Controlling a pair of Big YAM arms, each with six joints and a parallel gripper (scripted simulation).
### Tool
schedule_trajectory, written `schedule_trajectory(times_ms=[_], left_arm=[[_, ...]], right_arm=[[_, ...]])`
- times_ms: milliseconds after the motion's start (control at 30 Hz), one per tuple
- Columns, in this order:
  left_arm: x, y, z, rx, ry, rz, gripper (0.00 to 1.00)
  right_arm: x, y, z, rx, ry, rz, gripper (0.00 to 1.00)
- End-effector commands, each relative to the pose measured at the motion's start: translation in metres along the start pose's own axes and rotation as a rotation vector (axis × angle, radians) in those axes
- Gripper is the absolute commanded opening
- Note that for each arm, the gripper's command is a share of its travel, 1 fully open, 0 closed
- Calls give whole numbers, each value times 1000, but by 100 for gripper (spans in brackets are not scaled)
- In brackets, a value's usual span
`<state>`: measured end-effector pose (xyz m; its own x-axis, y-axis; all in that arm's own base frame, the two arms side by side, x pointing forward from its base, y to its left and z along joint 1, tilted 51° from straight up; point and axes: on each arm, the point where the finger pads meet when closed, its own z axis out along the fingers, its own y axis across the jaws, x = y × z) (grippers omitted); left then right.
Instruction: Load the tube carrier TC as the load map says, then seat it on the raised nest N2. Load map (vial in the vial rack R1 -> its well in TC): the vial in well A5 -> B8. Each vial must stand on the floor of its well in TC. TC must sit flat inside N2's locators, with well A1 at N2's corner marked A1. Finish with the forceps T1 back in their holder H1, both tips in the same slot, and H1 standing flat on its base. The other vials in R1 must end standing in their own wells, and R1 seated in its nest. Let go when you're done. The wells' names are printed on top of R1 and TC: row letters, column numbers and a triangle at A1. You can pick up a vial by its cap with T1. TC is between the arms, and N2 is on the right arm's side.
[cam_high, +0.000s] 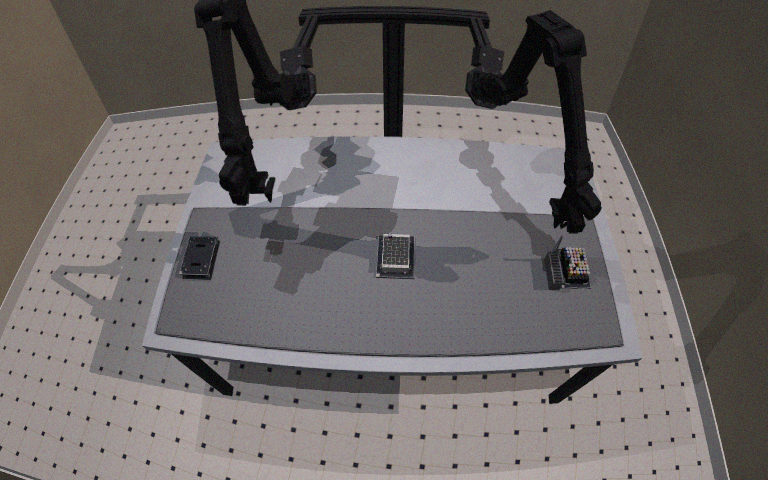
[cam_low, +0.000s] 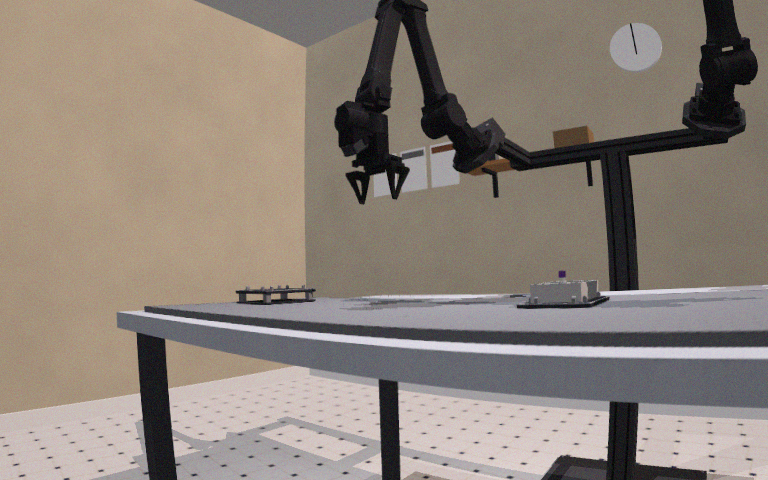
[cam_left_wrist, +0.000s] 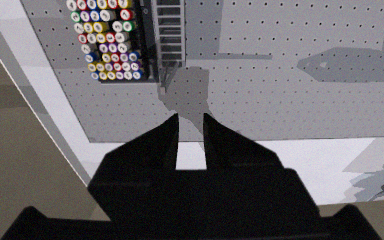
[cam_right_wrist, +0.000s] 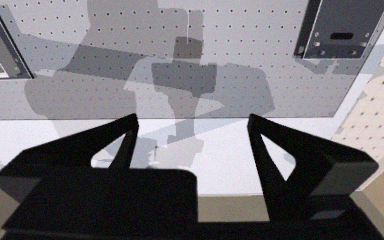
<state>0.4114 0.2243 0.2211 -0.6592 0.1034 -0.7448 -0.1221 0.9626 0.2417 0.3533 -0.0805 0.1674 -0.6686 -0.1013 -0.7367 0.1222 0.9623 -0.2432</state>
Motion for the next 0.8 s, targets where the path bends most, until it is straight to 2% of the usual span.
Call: schedule_trajectory(times_ms=[0, 33, 67, 767], left_arm=[[-4, -5, -5, -7, -21, -13, 23], [2, -9, -1, 0, -5, -16, 23], [-1, -11, -8, -7, -20, -13, 23], [33, -77, -30, -1, -13, -18, 23]], right_arm=[[-8, -1, -3, 1, -17, -13, 100], [-8, -1, -3, 1, -17, -13, 100], [-8, -1, -3, 1, -17, -13, 100], [-8, -1, -3, 1, -17, -13, 100]])
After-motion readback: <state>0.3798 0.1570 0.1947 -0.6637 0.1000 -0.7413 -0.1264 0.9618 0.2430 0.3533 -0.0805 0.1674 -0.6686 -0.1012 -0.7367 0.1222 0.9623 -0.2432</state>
